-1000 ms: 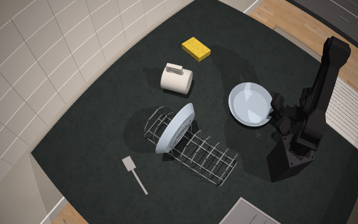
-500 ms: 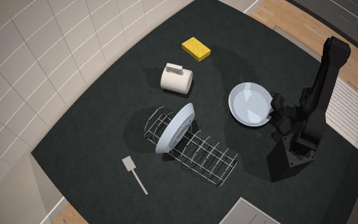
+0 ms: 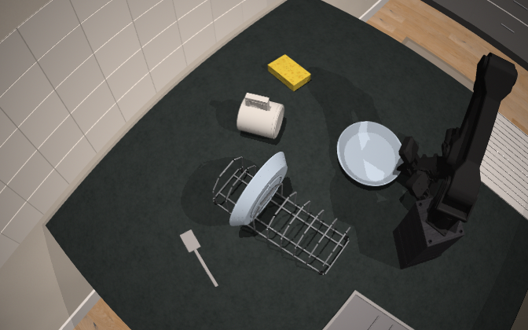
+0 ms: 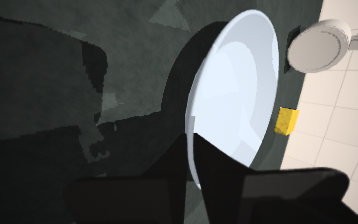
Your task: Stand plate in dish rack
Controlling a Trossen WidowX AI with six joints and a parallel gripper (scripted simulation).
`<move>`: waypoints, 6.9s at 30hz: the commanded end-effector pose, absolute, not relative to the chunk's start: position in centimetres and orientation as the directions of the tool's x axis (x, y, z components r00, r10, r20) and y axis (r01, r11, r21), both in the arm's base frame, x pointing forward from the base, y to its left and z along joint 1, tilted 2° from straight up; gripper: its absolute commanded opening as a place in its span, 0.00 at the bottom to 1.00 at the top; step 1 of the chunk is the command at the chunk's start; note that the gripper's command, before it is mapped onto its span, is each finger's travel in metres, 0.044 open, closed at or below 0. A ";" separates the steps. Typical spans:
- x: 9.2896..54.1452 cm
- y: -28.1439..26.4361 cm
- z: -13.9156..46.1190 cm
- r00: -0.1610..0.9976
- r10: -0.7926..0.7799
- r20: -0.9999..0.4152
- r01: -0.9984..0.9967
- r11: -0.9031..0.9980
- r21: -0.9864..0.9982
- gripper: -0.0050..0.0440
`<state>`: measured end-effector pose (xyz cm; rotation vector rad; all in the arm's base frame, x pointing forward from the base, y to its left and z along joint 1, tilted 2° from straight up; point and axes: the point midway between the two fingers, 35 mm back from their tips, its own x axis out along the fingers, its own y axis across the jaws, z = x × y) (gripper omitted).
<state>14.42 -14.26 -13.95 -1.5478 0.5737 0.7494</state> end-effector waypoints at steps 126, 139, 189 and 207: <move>19.2 -13.5 -5.7 0.176 0.000 -0.984 -0.976 -0.131 -0.175 0.10; 19.6 -13.3 -4.9 0.136 -0.009 -0.991 -0.982 -0.131 -0.134 0.10; 19.4 -13.8 0.9 0.179 0.170 -0.969 -0.936 0.332 -0.115 0.10; 19.3 -13.8 1.3 0.183 0.178 -0.967 -0.929 0.354 -0.110 0.10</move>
